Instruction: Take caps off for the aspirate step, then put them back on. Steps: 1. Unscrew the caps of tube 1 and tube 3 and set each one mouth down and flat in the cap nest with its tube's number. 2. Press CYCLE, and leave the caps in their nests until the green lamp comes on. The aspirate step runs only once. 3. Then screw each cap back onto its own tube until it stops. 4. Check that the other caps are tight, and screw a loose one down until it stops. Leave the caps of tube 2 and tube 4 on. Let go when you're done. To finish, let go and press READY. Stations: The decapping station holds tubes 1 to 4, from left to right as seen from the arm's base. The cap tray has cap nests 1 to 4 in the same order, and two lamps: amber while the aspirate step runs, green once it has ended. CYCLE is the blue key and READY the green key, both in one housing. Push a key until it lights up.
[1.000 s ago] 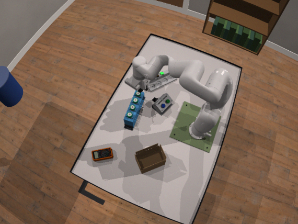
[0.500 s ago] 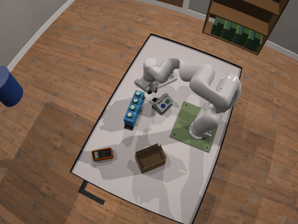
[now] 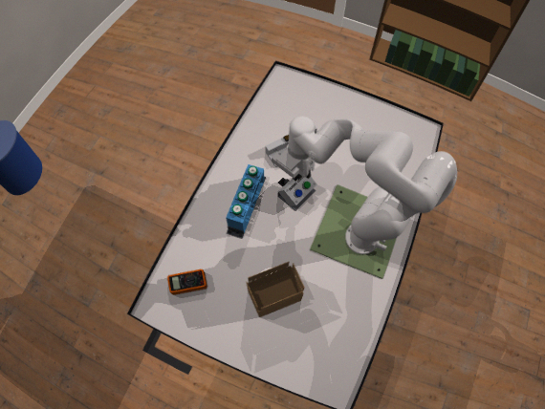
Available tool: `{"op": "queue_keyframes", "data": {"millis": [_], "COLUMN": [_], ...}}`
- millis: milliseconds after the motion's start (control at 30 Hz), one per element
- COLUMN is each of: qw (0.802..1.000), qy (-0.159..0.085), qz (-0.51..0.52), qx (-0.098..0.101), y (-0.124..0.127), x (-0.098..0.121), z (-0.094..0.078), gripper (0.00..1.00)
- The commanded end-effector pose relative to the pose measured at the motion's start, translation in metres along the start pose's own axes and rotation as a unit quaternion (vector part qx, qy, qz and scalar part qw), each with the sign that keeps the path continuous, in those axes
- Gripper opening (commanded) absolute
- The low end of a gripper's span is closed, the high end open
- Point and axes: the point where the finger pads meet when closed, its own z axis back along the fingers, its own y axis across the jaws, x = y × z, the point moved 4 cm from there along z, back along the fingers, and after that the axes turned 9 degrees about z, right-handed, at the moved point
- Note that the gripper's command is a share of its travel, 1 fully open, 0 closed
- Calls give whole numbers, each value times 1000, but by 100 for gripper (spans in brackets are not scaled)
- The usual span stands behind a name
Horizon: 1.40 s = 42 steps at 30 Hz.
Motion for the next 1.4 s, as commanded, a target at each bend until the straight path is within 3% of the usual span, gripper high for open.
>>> {"op": "queue_keyframes", "data": {"millis": [0,433,633,1367], "qw": [1000,1000,1000,1000], "qy": [0,0,0,0], "qz": [1,1,1,1], "qx": [6,6,6,6], "y": [-29,-36,-36,-36], "x": [15,19,19,19], "z": [-10,-13,-31,-32], "gripper": [0,0,0,0]}}
